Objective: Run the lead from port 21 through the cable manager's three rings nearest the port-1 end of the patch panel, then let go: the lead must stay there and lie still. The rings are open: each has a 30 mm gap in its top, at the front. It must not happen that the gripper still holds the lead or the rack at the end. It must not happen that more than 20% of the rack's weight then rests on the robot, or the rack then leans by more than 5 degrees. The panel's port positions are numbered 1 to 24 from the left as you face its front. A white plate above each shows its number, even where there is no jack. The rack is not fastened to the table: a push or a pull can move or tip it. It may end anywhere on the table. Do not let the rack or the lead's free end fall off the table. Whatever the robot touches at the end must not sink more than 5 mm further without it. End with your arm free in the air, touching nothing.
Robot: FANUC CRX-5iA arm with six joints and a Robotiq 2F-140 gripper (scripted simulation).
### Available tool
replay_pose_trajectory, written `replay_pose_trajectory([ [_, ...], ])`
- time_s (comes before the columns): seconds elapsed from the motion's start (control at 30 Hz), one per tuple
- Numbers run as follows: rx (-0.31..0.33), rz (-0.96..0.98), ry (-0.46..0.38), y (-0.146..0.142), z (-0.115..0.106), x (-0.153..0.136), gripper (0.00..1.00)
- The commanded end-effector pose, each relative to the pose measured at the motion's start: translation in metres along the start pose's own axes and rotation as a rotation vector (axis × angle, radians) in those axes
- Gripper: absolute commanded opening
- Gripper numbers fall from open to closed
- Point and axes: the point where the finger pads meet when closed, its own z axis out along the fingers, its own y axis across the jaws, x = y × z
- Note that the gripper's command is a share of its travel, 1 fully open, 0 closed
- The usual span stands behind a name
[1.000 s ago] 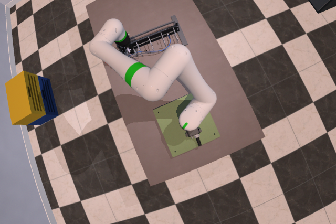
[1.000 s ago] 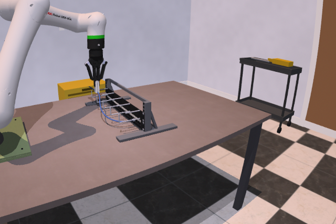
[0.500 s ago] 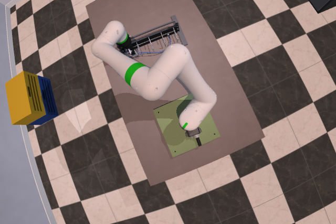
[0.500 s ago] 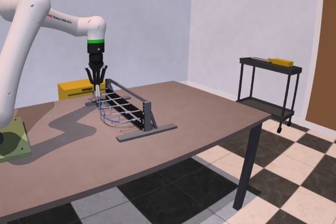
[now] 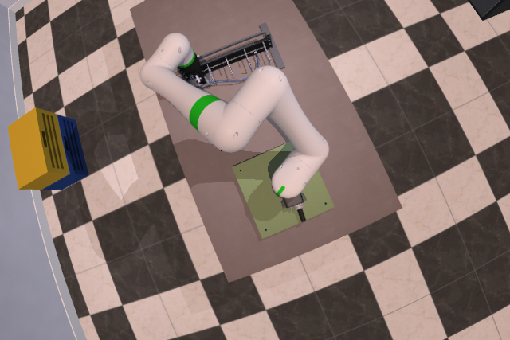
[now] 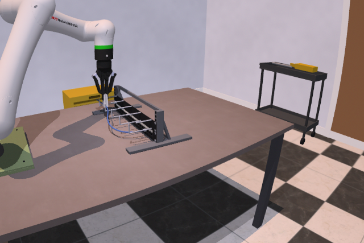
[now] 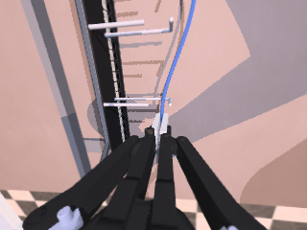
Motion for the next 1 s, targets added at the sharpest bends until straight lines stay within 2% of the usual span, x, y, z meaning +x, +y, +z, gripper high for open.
replay_pose_trajectory([
  [0.0, 0.001, 0.0, 0.0, 0.0, 0.001, 0.0, 0.0],
  [0.53, 0.001, 0.0, 0.0, -0.001, 0.001, 0.0, 0.0],
  [0.97, 0.001, 0.0, 0.0, -0.013, 0.001, 0.0, 0.0],
])
